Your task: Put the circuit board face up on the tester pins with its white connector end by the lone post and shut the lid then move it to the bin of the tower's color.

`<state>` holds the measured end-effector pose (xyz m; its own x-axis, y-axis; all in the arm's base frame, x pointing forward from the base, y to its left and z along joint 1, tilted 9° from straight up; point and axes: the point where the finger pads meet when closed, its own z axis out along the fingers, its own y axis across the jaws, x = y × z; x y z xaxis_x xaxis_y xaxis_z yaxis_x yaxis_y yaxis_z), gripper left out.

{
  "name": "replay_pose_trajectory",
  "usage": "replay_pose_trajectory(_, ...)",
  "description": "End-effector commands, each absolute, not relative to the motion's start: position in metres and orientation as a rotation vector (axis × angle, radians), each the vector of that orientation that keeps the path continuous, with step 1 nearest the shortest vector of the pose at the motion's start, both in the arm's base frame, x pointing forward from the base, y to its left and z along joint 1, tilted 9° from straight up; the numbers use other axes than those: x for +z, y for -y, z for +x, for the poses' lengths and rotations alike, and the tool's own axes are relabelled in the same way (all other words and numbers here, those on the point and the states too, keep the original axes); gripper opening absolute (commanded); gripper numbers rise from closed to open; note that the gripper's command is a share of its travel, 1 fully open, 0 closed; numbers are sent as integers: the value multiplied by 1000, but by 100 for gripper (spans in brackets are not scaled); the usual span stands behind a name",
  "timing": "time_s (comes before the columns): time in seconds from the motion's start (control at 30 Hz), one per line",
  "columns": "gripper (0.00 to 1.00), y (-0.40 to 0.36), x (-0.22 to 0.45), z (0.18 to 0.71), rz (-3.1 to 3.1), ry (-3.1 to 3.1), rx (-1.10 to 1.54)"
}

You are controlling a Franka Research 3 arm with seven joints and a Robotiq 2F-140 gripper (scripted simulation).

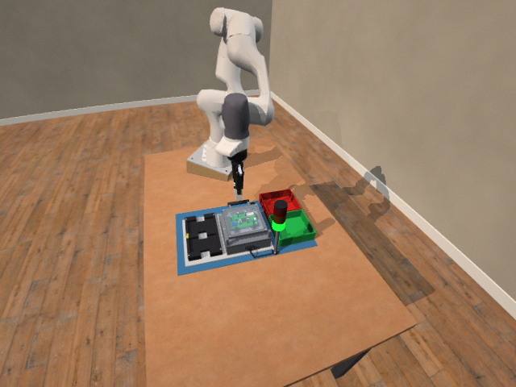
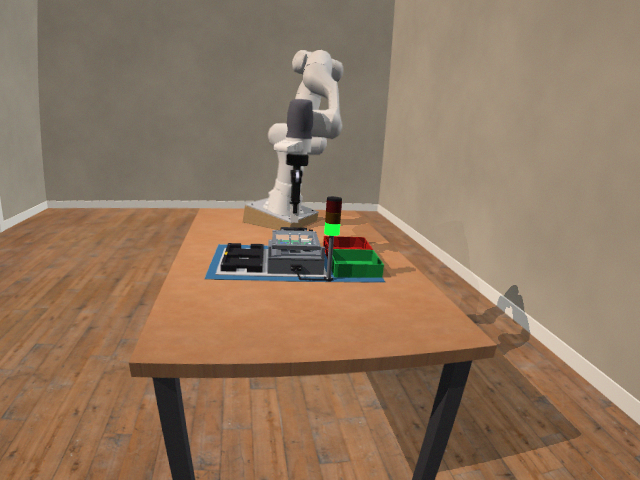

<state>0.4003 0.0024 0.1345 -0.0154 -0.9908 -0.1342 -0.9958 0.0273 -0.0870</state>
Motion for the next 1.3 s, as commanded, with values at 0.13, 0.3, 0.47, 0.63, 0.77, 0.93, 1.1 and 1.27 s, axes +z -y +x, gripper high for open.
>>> replay_pose_trajectory(0.13, 16, -3, 134, 401, -2087, -2127, 44)
replay_pose_trajectory(0.3, 16, -3, 134, 401, -2087, -2127, 44)
replay_pose_trajectory(0.47, 16, -3, 134, 401, -2087, -2127, 44)
replay_pose_trajectory(0.63, 16, -3, 133, 402, -2087, -2127, 44)
replay_pose_trajectory(0.77, 16, -4, 129, 402, -2087, -2127, 44)
replay_pose_trajectory(0.93, 16, -5, 122, 403, -2087, -2127, 44)
replay_pose_trajectory(1.1, 16, -5, 119, 403, -2087, -2127, 44)
replay_pose_trajectory(1.27, 16, -5, 118, 403, -2087, -2127, 44)
